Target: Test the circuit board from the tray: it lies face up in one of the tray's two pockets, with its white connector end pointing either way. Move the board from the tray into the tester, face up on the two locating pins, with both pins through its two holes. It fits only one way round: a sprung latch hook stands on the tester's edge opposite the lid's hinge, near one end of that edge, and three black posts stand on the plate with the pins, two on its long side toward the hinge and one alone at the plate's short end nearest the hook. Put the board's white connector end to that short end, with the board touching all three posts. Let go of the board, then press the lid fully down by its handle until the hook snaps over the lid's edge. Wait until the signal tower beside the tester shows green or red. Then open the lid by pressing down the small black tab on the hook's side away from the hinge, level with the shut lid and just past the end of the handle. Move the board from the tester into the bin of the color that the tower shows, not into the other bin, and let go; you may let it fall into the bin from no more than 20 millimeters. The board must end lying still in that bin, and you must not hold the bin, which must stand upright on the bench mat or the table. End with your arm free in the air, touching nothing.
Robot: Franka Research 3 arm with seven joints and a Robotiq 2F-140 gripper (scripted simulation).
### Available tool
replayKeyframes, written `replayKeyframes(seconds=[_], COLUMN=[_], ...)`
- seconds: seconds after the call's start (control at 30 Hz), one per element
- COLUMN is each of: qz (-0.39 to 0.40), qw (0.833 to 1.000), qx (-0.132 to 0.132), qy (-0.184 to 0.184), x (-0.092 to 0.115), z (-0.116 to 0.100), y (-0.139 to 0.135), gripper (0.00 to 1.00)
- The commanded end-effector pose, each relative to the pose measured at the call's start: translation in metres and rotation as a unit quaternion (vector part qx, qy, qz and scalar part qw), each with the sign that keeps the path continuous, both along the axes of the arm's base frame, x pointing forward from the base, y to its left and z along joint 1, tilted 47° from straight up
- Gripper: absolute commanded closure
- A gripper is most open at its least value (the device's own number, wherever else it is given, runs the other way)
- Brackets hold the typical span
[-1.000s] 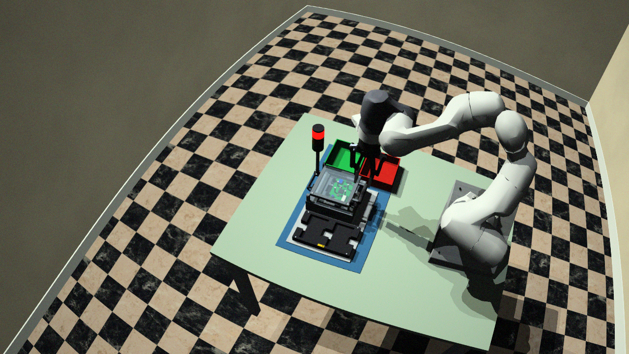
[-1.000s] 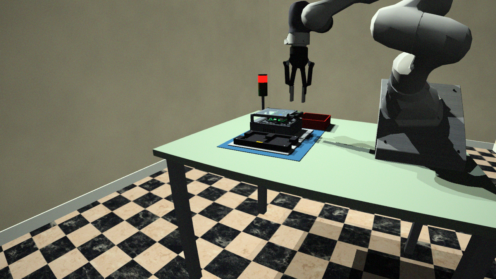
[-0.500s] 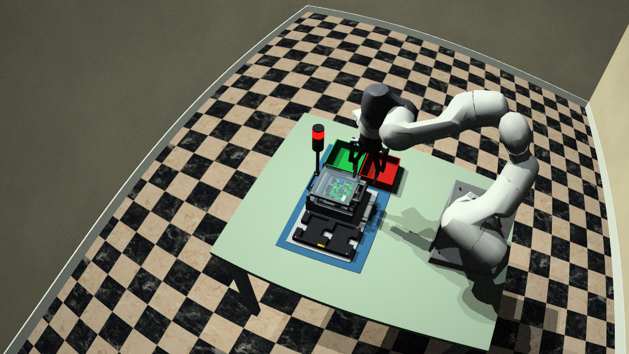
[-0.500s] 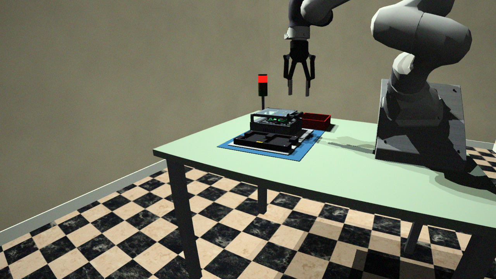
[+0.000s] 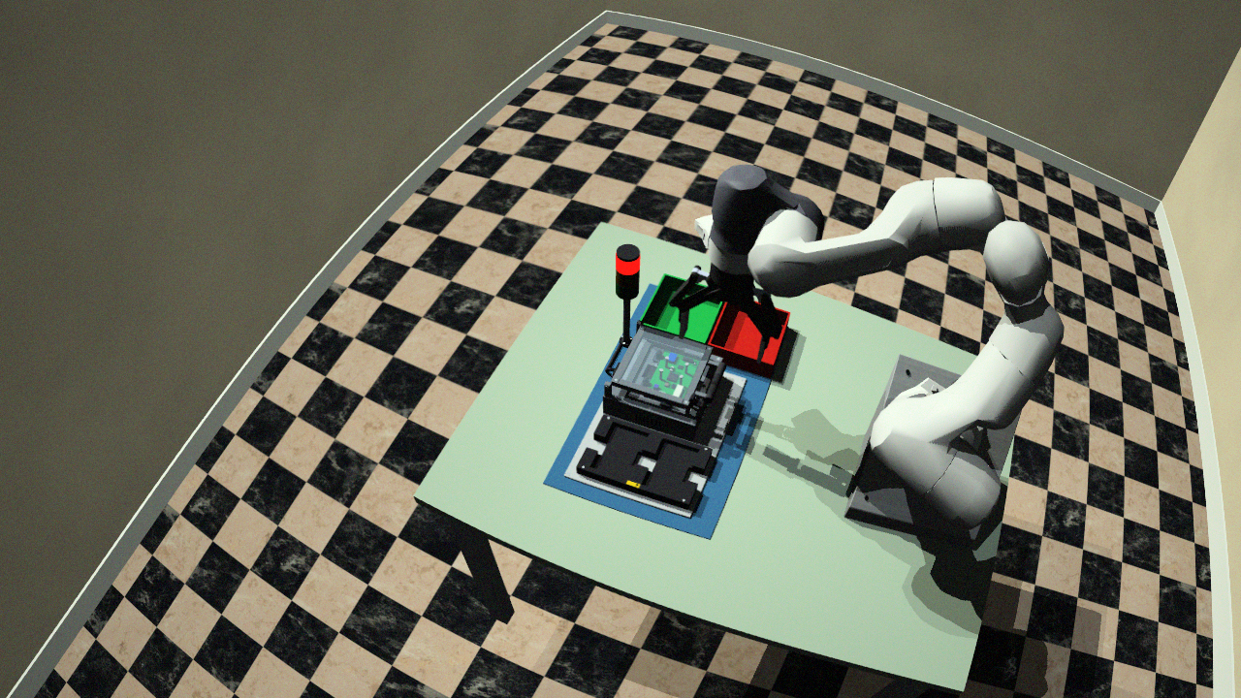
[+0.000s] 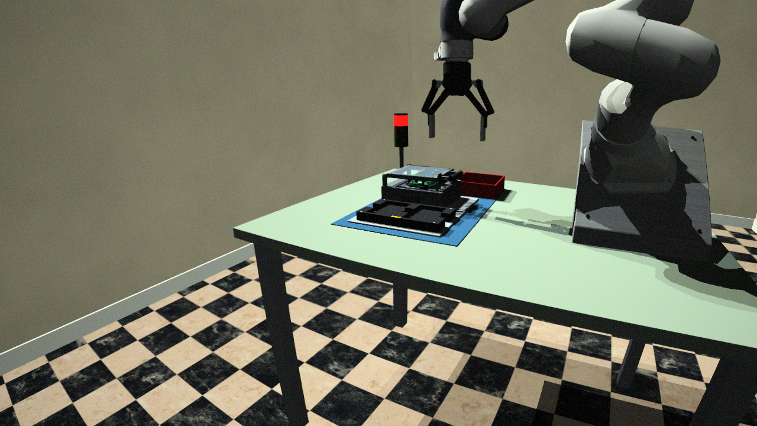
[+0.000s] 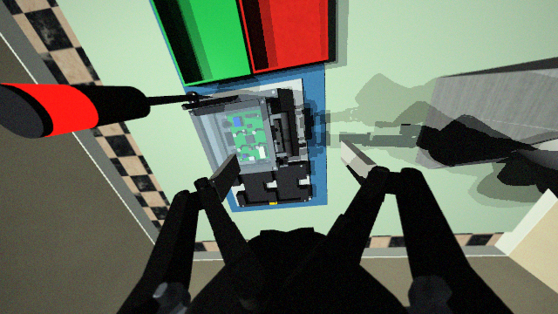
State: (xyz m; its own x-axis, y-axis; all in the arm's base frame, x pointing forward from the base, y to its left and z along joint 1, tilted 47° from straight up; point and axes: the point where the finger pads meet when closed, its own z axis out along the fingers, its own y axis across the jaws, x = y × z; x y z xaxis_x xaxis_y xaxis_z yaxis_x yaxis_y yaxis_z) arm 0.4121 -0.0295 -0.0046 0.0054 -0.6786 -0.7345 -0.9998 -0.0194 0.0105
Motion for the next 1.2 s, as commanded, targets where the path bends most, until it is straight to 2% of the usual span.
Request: replayKeyframes(seconds=[0.0,0.5,0.53,1.17], qz=[0.001,0.001,0.001,0.001], qw=[1.0,1.0,1.0,1.0], qx=[0.001,0.001,0.001,0.001], qy=[-0.002,-0.002,-0.002,-0.002], x=[0.0003,0.0003,0.0003,0.0003], z=[0.0007,0.0007,0.0007,0.0007], y=[-0.0012,-0.0012,-0.0012,-0.0012], gripper=[0.0,0.0,1.0,1.0])
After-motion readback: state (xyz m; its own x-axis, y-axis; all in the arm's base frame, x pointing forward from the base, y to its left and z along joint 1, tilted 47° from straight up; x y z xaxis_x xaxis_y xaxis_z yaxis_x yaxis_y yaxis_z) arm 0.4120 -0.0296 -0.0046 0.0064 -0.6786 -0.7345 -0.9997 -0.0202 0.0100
